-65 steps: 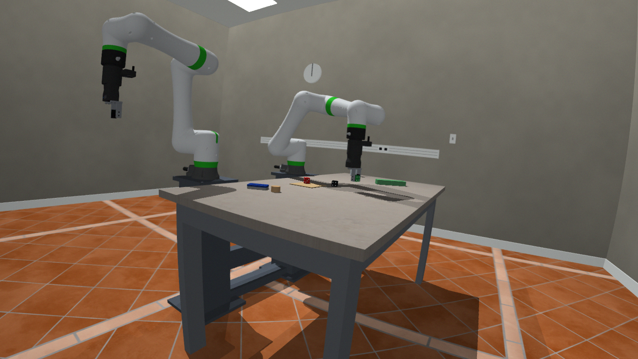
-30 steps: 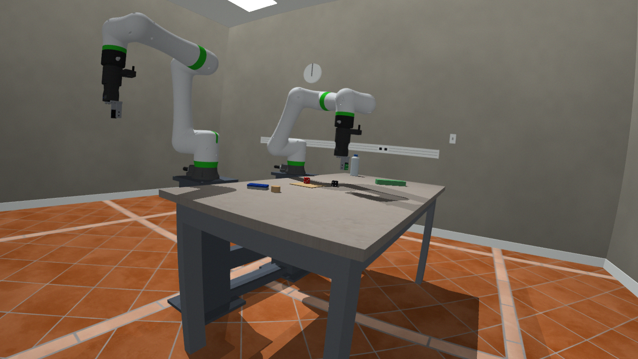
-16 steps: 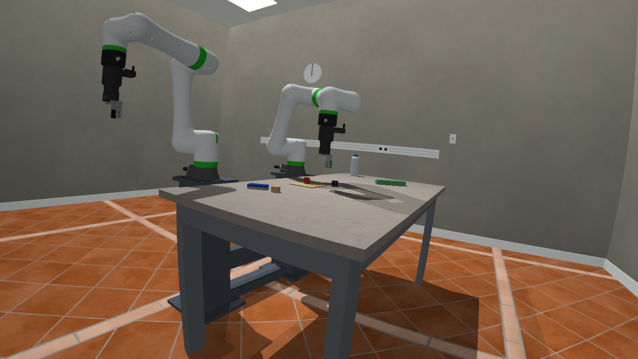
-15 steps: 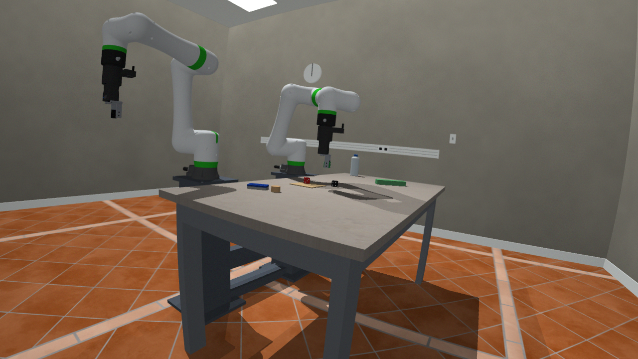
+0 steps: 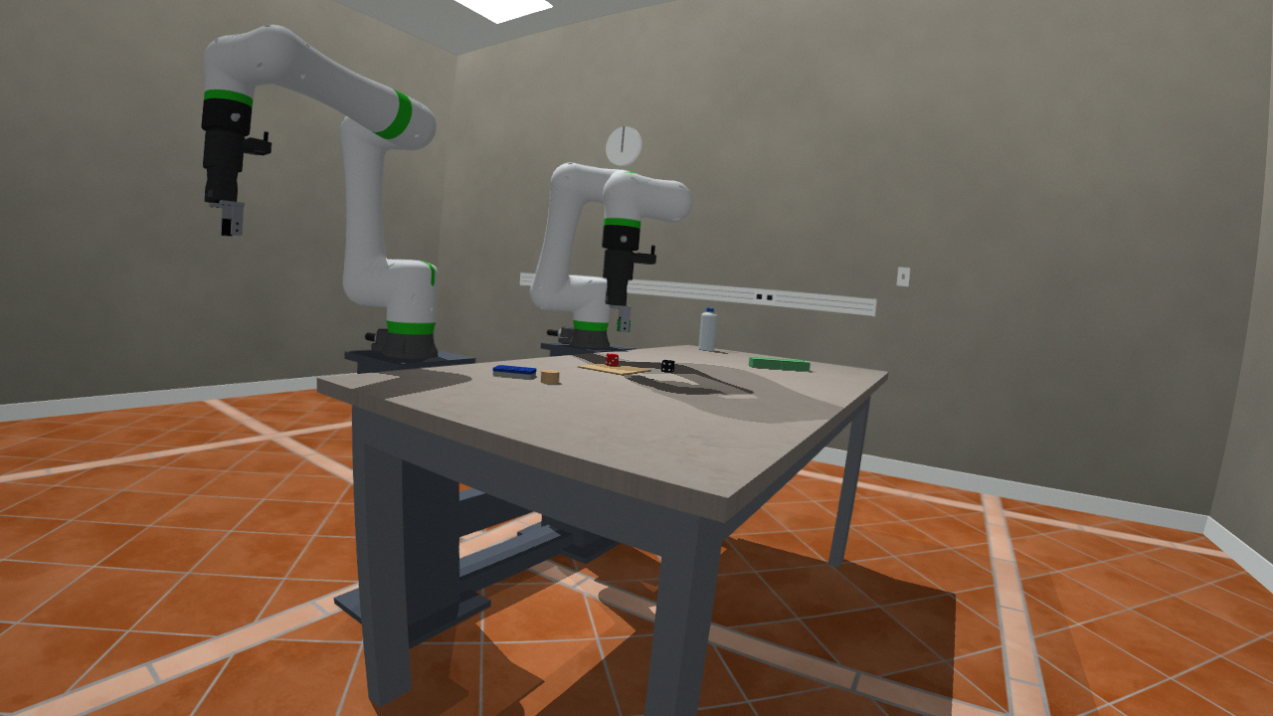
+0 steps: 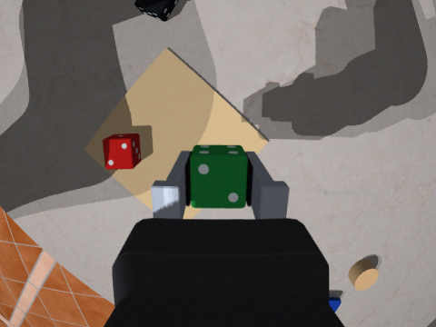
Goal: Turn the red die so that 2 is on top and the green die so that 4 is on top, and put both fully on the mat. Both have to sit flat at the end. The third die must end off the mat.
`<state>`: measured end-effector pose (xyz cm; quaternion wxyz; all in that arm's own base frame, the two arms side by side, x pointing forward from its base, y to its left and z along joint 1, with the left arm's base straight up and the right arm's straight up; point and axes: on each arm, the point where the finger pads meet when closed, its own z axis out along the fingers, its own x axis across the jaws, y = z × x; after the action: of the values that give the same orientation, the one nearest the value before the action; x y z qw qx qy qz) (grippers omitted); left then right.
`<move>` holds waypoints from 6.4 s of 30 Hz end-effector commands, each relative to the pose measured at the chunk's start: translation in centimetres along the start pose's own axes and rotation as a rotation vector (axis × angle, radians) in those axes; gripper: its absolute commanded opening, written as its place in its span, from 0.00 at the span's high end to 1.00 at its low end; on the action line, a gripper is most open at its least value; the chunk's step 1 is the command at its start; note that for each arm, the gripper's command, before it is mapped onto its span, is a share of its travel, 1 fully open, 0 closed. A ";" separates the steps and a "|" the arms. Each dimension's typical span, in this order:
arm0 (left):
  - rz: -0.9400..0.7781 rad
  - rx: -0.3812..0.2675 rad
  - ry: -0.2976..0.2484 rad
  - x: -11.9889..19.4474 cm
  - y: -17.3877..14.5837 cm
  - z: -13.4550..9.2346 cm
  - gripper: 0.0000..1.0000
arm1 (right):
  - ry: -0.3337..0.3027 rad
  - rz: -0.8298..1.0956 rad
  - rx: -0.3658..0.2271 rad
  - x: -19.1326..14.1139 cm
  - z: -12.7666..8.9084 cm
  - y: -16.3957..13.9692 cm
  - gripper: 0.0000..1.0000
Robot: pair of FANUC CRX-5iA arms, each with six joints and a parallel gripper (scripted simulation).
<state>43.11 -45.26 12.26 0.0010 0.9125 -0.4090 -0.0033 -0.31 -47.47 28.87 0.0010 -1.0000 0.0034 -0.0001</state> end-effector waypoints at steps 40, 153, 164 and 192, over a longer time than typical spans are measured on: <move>-0.024 0.005 0.005 -0.1 0.4 8.7 0.43 | 0.000 0.000 -0.002 0.0 -0.1 0.0 0.00; -0.024 0.005 0.005 -0.1 0.4 9.9 0.43 | 0.000 0.000 -0.002 0.0 -0.1 0.0 0.00; -0.024 0.005 0.005 -0.1 0.4 9.9 0.25 | 0.000 0.000 -0.002 0.0 -0.1 0.0 0.00; -0.024 0.005 0.005 -0.1 0.4 7.0 0.13 | 0.000 0.000 -0.002 0.0 -0.1 0.0 0.00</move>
<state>42.62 -45.41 3.87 -0.0006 0.9174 -0.3980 -0.0010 -0.31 -47.47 28.87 0.0010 -1.0000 0.0034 -0.0001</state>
